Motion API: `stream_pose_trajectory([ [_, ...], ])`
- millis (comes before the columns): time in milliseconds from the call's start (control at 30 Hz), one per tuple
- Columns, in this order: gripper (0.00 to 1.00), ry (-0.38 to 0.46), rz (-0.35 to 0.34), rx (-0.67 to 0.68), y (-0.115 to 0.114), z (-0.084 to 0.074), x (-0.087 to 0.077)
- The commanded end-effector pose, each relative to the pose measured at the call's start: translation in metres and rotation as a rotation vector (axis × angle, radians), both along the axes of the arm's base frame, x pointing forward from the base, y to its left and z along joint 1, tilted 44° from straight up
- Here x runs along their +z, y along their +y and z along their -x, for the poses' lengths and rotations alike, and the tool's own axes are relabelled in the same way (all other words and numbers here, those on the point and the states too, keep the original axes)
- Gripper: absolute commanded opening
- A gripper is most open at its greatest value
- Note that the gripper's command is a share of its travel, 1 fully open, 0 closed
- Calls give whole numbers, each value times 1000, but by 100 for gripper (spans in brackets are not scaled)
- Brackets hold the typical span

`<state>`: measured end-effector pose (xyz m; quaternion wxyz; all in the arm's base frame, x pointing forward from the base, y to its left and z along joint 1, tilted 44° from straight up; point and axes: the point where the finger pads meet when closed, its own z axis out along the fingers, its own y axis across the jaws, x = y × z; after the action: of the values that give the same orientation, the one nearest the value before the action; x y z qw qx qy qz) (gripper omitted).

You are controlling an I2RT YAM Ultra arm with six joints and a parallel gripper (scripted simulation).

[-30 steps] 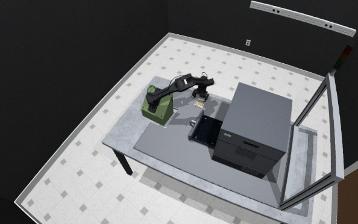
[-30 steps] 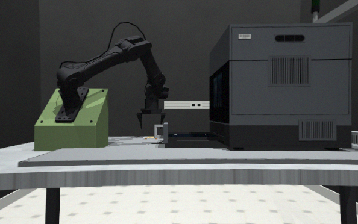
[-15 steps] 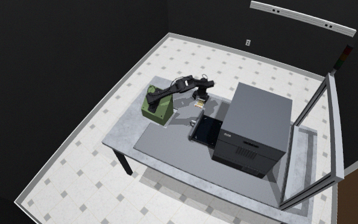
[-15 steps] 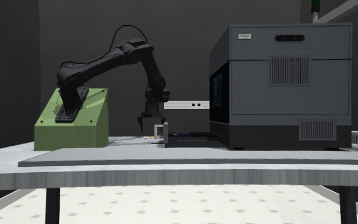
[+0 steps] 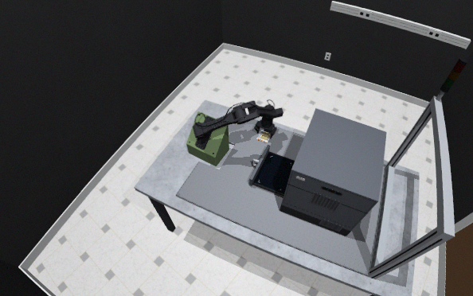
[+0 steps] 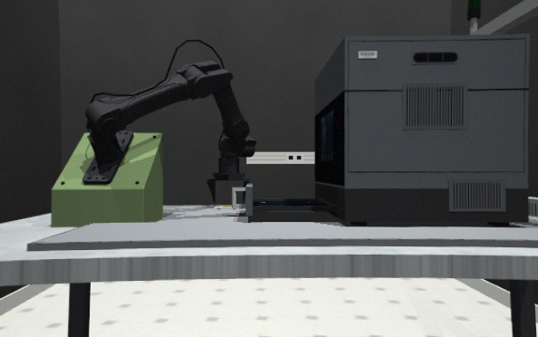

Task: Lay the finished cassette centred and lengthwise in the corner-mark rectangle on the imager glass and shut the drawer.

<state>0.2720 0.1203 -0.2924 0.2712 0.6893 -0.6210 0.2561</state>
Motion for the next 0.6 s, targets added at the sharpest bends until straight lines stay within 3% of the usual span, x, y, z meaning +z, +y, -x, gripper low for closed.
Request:
stream_pose_trajectory([
  [0,100,-8,-20,20,7,-1,-6],
  [567,100,-1,-12,15,3,6,-5],
])
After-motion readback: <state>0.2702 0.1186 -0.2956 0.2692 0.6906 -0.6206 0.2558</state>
